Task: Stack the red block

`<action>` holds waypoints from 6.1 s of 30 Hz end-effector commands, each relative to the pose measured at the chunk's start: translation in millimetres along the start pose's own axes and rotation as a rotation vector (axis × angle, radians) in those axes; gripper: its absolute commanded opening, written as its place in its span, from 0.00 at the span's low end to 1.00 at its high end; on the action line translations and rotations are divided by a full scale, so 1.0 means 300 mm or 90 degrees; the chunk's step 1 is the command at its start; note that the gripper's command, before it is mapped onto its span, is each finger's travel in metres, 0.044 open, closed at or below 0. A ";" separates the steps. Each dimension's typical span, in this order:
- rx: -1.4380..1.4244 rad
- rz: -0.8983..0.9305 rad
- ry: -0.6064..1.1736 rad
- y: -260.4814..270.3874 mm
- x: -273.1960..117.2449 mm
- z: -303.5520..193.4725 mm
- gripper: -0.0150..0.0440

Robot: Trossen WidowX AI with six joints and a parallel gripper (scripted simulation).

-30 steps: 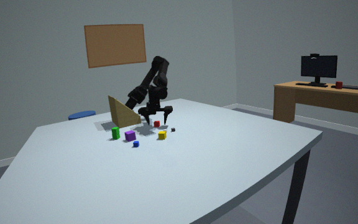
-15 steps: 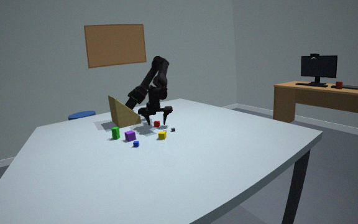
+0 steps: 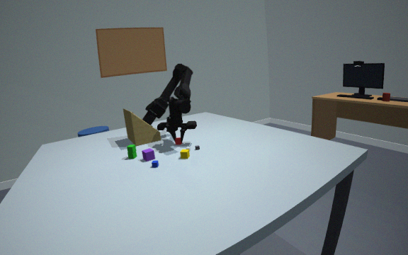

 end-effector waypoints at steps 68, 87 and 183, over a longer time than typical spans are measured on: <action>0.007 -0.012 -0.020 -0.117 -0.445 0.390 0.25; 0.008 -0.007 -0.014 -0.308 -0.427 0.640 0.25; -0.001 -0.005 -0.008 -0.393 -0.192 0.713 1.00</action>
Point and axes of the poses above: the point midway between the two fingers, 35 mm back from their tips, its own x axis out along the fingers, its own y axis across the jaws, z = x × y, the point moved 2 cm from there along -x, back along the fingers, and after that the axes turned 15 degrees about x, right-handed, at the moved point
